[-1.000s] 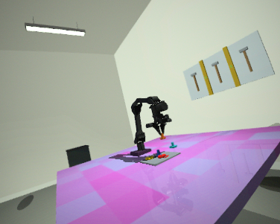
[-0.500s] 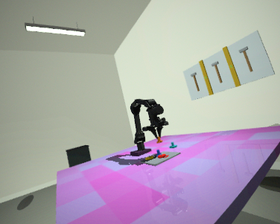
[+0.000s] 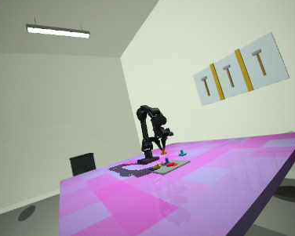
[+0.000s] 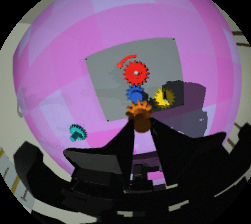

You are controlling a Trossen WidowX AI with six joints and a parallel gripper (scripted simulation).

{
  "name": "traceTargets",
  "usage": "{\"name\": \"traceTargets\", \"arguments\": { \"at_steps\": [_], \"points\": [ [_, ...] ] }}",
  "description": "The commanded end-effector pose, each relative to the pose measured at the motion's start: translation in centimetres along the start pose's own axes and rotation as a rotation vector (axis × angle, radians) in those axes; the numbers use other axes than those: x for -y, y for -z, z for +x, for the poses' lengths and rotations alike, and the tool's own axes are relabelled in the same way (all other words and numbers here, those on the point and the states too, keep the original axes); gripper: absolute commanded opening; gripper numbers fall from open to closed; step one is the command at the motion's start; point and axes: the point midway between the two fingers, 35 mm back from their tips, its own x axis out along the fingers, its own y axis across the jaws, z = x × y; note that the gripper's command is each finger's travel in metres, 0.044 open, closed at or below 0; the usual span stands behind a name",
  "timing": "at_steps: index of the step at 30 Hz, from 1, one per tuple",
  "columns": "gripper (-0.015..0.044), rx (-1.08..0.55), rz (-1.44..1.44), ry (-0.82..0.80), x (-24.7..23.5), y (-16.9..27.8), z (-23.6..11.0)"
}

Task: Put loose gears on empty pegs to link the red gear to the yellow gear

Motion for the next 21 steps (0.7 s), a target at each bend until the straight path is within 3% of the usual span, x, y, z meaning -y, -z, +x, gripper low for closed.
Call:
{"name": "traceTargets", "arguments": {
  "at_steps": [1,21],
  "points": [
    [0.0,-0.002,-0.001,0.004,0.8,0.5,0.5],
    [0.0,-0.004,-0.102,0.004,2.4,1.2,1.2]
  ]
}}
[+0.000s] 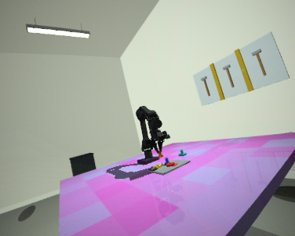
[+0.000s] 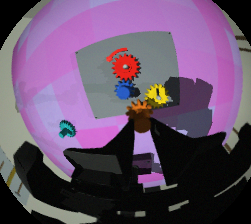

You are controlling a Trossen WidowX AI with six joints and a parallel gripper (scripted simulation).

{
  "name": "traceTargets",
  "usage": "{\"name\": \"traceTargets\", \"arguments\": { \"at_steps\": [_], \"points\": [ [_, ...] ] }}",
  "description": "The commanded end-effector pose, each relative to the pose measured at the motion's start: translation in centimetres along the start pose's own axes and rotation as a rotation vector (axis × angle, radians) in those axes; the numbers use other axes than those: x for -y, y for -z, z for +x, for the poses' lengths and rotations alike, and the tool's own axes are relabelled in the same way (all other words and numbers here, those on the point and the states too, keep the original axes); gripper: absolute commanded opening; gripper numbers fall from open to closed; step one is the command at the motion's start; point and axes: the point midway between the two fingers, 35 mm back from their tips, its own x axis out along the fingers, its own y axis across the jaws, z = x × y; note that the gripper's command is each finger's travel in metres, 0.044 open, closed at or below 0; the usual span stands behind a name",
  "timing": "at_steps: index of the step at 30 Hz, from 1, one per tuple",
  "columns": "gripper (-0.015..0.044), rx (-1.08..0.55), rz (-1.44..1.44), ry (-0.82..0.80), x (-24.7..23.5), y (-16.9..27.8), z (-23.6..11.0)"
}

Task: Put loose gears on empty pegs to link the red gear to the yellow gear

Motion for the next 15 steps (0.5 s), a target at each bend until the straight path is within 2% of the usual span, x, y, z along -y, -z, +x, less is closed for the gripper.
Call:
{"name": "traceTargets", "arguments": {
  "at_steps": [1,15],
  "points": [
    [0.0,-0.002,-0.077,0.003,0.06,0.06,-0.02],
    [0.0,-0.003,-0.484,0.003,0.06,0.06,-0.05]
  ]
}}
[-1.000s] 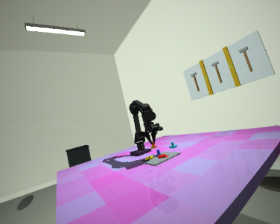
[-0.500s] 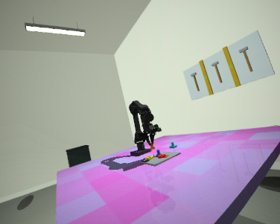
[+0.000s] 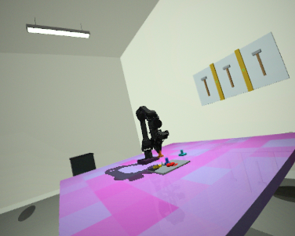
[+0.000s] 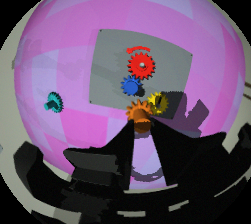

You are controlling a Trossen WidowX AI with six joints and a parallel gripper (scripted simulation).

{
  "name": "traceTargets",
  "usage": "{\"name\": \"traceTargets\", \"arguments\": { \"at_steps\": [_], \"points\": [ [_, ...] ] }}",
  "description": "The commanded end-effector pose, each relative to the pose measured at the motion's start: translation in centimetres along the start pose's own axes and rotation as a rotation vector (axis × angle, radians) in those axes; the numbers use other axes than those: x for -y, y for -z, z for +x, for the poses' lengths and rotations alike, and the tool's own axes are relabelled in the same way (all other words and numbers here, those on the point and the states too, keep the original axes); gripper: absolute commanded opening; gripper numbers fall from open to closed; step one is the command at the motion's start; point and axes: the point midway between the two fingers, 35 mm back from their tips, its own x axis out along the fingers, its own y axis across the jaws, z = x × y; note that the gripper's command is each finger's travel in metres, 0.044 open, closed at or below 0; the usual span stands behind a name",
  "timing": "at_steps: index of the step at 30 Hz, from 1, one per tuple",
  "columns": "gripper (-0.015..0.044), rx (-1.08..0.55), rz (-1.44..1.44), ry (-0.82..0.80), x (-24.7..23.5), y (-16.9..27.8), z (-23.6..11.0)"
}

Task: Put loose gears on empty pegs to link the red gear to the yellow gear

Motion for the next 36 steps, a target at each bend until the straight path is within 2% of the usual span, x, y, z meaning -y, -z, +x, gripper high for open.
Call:
{"name": "traceTargets", "arguments": {
  "at_steps": [1,9,21,30,36],
  "points": [
    [0.0,-0.002,-0.111,0.003,0.0,0.0,0.0],
    [0.0,-0.003,-0.325,0.003,0.0,0.0,0.0],
    [0.0,-0.003,-0.362,0.003,0.0,0.0,0.2],
    [0.0,-0.003,-0.533,0.002,0.0,0.1,1.4],
    [0.0,-0.003,-0.543,0.002,0.1,0.1,2.3]
  ]
}}
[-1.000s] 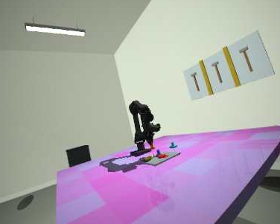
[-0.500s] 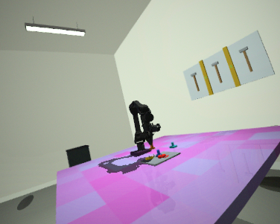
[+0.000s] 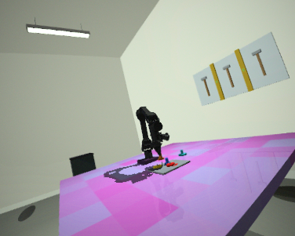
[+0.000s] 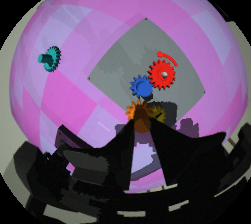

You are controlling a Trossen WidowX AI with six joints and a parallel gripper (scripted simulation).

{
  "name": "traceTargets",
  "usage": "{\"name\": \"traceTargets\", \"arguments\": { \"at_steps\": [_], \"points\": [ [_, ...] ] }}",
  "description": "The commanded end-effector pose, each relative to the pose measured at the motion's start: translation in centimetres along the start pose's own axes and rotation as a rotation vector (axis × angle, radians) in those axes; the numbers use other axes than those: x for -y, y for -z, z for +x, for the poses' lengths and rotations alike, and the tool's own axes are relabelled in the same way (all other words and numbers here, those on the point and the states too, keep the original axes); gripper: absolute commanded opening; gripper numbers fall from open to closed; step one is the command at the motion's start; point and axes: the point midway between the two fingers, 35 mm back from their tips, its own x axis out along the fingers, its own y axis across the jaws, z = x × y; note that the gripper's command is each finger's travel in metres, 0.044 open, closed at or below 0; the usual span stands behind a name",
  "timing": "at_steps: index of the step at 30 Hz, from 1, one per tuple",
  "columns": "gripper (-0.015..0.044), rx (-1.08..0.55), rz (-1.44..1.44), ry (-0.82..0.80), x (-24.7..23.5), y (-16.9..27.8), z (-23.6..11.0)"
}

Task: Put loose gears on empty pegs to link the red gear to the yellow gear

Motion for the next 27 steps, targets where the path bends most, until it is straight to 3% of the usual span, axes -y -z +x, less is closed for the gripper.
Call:
{"name": "traceTargets", "arguments": {
  "at_steps": [1,20,27],
  "points": [
    [0.0,-0.006,0.004,-0.004,-0.1,0.1,0.7],
    [0.0,-0.007,0.448,-0.003,-0.1,0.2,2.6],
    [0.0,-0.007,0.396,-0.003,-0.1,0.1,2.7]
  ]
}}
